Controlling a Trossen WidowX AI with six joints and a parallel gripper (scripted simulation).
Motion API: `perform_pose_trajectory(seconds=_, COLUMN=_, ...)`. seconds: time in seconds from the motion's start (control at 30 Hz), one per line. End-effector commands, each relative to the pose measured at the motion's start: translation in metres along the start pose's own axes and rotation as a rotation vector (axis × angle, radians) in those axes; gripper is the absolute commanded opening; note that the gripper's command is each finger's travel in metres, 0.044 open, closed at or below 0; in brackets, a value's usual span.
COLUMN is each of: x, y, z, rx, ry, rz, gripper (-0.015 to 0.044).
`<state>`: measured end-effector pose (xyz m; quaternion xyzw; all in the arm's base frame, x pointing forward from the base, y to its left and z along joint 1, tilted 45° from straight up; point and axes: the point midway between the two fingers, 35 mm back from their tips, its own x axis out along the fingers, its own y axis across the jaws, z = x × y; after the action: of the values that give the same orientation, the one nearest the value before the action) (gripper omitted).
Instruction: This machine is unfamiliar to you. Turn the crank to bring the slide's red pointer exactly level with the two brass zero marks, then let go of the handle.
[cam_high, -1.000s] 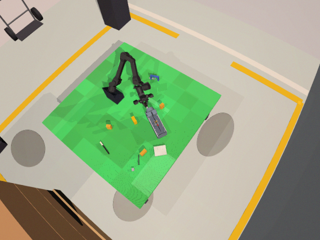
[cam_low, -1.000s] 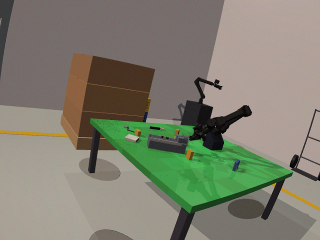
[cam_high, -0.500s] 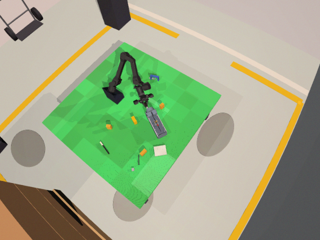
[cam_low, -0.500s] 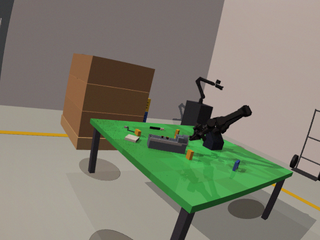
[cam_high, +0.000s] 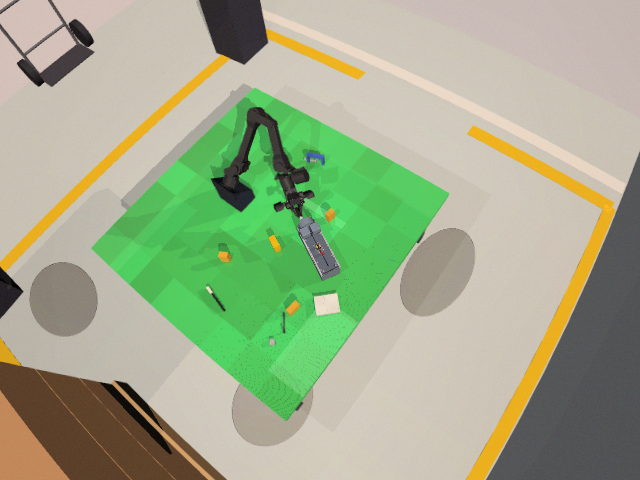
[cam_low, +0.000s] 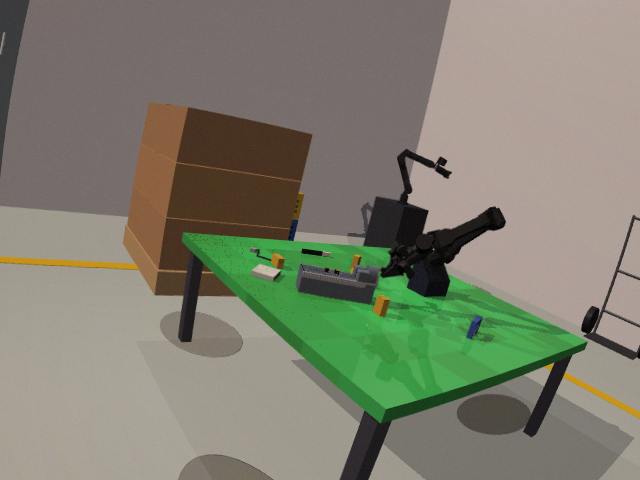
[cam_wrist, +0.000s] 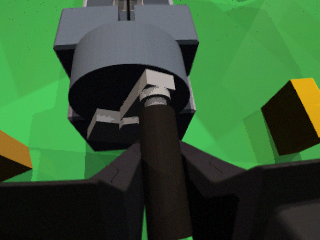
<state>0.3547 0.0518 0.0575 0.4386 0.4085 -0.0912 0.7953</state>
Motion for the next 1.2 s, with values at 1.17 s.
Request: perform_pose_trajectory(seconds=1.17, x=-0.0032, y=0.0133, z=0.0027, rx=-0.002, ry=-0.008, rz=0.022, gripper=0.0)
